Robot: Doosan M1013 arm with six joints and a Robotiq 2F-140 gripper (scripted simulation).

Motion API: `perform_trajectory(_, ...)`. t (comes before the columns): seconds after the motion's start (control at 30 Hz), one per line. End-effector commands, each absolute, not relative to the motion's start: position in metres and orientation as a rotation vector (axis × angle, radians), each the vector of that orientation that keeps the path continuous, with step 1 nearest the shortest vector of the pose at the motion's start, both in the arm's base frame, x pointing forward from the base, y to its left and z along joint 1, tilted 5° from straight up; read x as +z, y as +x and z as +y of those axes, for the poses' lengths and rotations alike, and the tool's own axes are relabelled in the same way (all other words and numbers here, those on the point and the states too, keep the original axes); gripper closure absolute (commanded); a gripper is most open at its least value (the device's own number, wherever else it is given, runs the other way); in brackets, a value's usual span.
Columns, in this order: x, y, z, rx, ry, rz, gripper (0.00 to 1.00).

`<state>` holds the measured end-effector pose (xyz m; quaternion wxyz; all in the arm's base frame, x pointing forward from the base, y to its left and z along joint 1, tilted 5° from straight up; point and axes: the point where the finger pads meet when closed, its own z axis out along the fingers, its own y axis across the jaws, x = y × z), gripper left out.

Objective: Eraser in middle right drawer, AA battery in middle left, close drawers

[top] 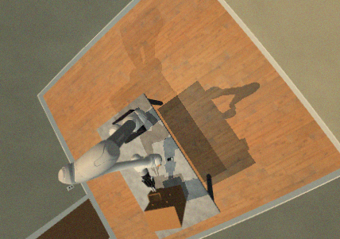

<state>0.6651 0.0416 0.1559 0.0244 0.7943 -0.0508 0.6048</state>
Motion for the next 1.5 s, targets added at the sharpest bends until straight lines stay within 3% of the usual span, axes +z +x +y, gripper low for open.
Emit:
perform_trajectory(0.0,0.157,0.662,0.043,1.875,2.456,-0.16,0.92)
perform_trajectory(0.37,0.157,0.662,0.043,1.875,2.456,-0.16,0.92)
perform_trajectory(0.67,0.157,0.662,0.043,1.875,2.456,-0.16,0.8)
perform_trajectory(1.47,0.153,0.614,0.049,1.875,2.456,-0.16,0.8)
